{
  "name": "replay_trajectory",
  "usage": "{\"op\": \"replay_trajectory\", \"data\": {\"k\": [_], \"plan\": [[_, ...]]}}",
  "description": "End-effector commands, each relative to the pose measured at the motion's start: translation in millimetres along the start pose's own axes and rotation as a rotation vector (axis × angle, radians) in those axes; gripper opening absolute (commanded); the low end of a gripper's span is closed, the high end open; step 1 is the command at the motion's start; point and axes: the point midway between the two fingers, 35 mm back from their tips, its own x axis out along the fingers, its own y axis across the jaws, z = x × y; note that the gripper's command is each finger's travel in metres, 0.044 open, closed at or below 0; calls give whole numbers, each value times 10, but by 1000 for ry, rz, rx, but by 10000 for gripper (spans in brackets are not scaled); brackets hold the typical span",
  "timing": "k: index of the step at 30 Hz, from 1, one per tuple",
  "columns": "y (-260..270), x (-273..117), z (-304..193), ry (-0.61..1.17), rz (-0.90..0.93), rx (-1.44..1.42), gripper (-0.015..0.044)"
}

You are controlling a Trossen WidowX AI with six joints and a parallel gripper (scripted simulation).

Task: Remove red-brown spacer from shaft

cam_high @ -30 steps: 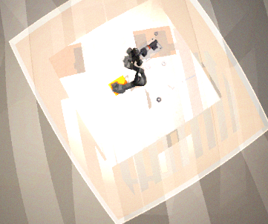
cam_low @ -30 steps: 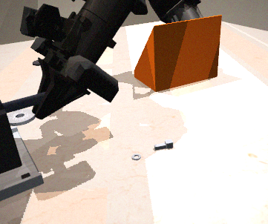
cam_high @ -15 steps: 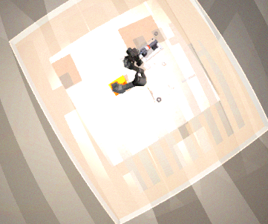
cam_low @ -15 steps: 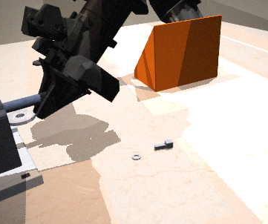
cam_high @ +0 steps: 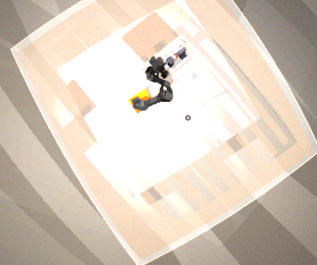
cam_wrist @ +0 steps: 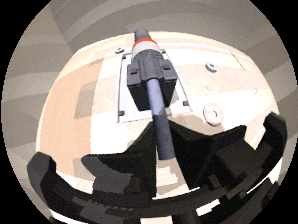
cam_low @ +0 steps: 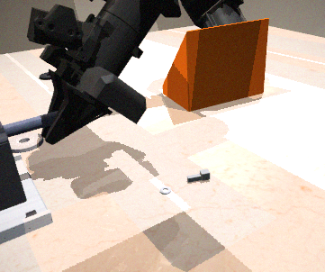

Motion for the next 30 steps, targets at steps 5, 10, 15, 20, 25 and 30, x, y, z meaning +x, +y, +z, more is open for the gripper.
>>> {"op": "replay_trajectory", "data": {"k": [5,10,15,20,25,30], "plan": [[-6,-8,-7,1,-3,5,0],[-6,-11,-11,1,-3,5,0],[-6,-15,-14,1,-3,5,0],[-6,-18,-18,1,-3,5,0],[-6,-21,-21,1,-3,5,0],[-6,-25,-24,1,-3,5,0]]}}
